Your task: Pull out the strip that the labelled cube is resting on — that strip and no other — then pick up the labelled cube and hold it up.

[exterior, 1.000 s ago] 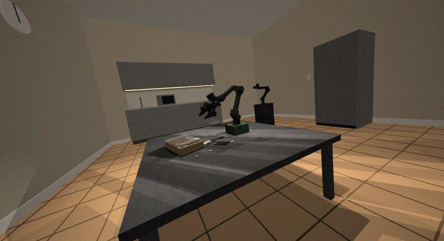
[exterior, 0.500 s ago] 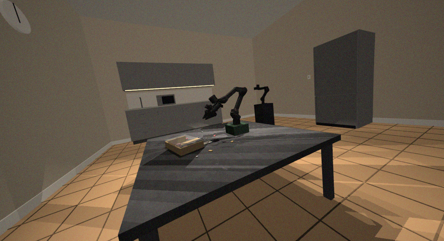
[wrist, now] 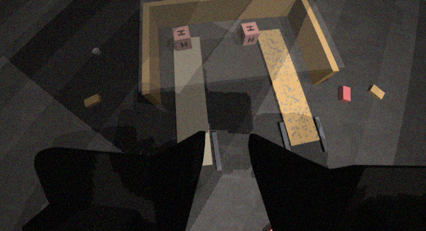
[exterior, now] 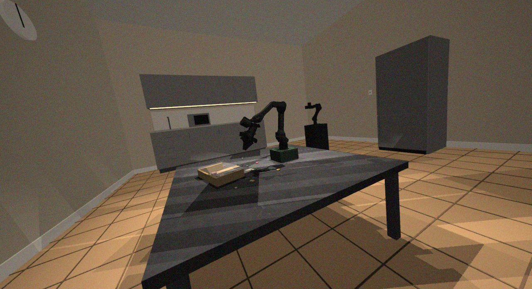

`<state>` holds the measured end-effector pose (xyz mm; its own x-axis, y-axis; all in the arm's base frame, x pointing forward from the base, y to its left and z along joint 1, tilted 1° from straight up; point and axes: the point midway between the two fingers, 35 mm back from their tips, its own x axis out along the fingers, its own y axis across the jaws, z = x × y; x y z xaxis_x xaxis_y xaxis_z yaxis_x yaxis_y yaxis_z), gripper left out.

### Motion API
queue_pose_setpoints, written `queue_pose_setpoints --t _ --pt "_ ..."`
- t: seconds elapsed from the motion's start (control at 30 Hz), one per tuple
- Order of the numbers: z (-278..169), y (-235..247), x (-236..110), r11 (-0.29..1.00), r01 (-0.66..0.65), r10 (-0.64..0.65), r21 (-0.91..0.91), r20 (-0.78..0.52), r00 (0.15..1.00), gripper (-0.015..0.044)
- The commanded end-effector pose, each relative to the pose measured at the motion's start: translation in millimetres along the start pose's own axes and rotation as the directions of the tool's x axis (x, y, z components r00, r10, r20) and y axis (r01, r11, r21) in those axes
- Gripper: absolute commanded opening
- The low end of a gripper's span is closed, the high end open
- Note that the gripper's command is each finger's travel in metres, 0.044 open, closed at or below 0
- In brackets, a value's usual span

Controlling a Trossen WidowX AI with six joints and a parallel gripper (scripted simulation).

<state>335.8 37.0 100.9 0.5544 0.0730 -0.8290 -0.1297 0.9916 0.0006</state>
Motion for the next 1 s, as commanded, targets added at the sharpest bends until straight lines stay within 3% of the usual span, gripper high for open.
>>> queue_pose_setpoints --t 0.0,0.07,0.27,0.97 --pt "-4 15 23 0.998 -0.031 0.02 -0.057 -0.181 0.983 0.0059" --pt "-8 23 36 0.995 -0.052 0.026 -0.086 -0.279 0.96 0.0006" --pt "-24 41 65 0.986 -0.099 0.015 -0.133 -0.522 0.853 0.0" --pt "-37 42 89 0.986 -0.099 0.014 -0.133 -0.528 0.849 0.0"
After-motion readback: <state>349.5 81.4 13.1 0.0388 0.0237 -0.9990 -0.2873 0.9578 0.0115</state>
